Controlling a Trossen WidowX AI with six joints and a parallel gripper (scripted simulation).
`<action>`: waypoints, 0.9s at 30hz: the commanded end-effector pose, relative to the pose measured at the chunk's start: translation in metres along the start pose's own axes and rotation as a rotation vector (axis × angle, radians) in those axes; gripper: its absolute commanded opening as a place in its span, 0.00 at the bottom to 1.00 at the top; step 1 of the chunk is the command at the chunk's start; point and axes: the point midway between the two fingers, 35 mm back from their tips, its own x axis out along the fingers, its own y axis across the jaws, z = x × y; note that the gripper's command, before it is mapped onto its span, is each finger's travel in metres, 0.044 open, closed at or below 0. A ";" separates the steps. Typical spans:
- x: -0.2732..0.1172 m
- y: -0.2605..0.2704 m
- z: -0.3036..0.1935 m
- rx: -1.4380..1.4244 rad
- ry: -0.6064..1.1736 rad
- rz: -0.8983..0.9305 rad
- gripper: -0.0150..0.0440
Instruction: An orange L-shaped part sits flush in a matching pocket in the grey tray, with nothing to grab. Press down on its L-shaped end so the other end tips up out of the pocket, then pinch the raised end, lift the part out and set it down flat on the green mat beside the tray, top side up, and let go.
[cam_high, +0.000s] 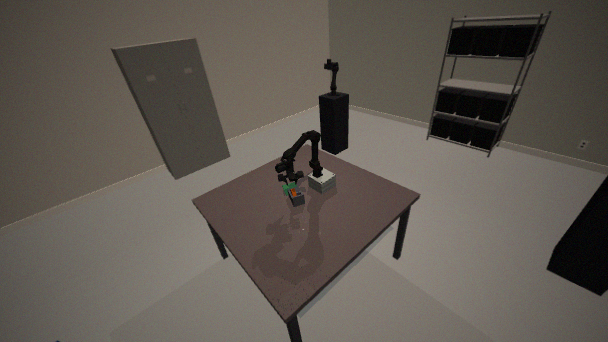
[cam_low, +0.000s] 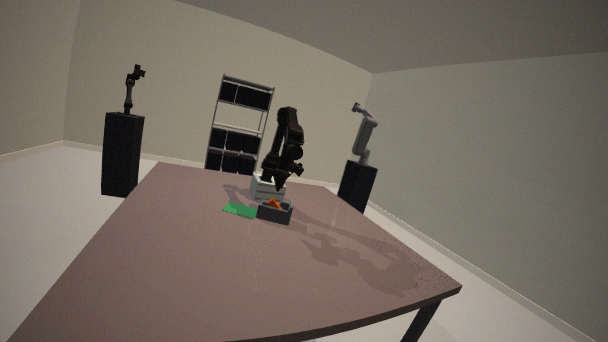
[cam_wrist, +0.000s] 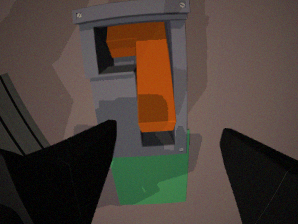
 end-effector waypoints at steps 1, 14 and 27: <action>0.002 0.004 -0.009 -0.149 -0.002 0.014 0.73; 0.033 0.005 -0.009 -0.149 -0.002 0.014 0.73; 0.047 0.004 -0.009 -0.149 -0.002 0.014 0.73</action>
